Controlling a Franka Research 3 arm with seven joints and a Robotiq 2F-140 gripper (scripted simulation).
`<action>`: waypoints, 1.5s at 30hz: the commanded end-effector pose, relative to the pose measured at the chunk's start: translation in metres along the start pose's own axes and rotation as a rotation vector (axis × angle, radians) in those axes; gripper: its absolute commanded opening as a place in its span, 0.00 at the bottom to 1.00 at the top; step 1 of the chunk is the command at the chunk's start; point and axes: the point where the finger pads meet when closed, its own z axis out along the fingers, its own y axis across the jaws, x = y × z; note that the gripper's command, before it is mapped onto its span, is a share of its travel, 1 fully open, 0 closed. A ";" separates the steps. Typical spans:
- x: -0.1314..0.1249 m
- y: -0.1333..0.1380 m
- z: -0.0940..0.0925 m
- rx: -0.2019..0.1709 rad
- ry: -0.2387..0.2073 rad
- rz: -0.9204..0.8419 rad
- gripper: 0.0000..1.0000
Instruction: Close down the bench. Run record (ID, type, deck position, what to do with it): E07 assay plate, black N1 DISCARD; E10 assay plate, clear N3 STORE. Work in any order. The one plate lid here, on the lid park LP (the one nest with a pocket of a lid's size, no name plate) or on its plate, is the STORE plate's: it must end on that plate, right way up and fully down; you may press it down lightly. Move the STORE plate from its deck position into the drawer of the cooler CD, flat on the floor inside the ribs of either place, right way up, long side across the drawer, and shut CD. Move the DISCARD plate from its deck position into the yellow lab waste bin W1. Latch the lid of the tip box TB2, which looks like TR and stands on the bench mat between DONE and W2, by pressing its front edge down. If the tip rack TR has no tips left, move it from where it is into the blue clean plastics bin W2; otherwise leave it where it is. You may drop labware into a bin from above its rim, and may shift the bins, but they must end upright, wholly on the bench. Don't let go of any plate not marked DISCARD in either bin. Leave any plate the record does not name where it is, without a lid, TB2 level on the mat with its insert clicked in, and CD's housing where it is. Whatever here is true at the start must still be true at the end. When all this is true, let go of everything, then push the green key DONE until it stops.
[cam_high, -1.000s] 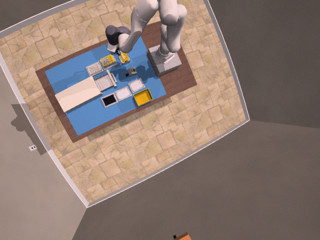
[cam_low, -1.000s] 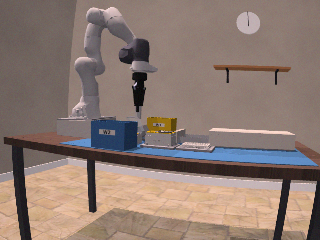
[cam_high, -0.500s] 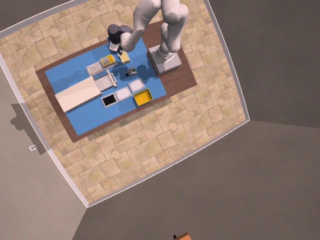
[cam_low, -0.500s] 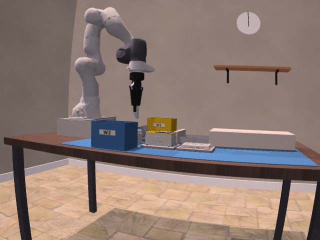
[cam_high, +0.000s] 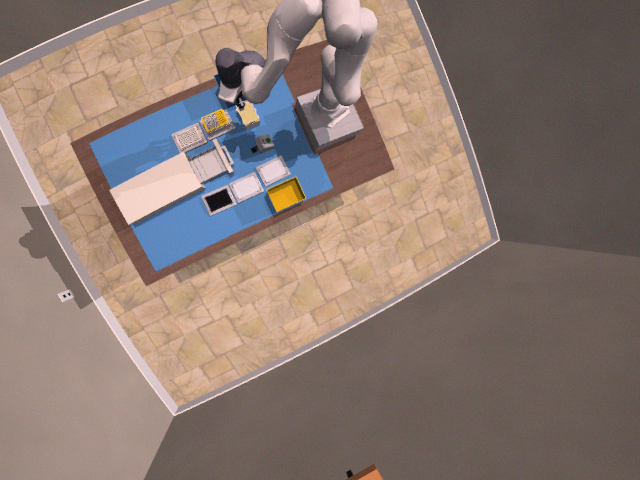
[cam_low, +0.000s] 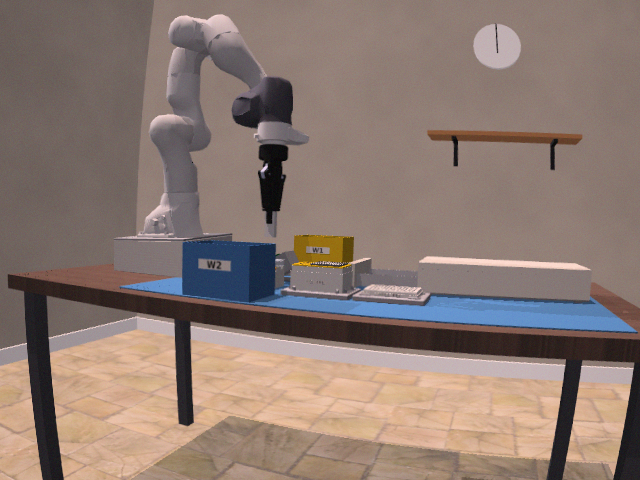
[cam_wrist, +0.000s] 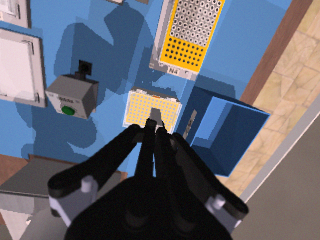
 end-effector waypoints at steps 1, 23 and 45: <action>-0.001 0.001 0.000 -0.001 0.002 0.006 0.00; -0.001 0.001 -0.034 -0.001 0.002 0.006 0.00; -0.001 0.001 -0.055 -0.001 0.002 0.006 0.00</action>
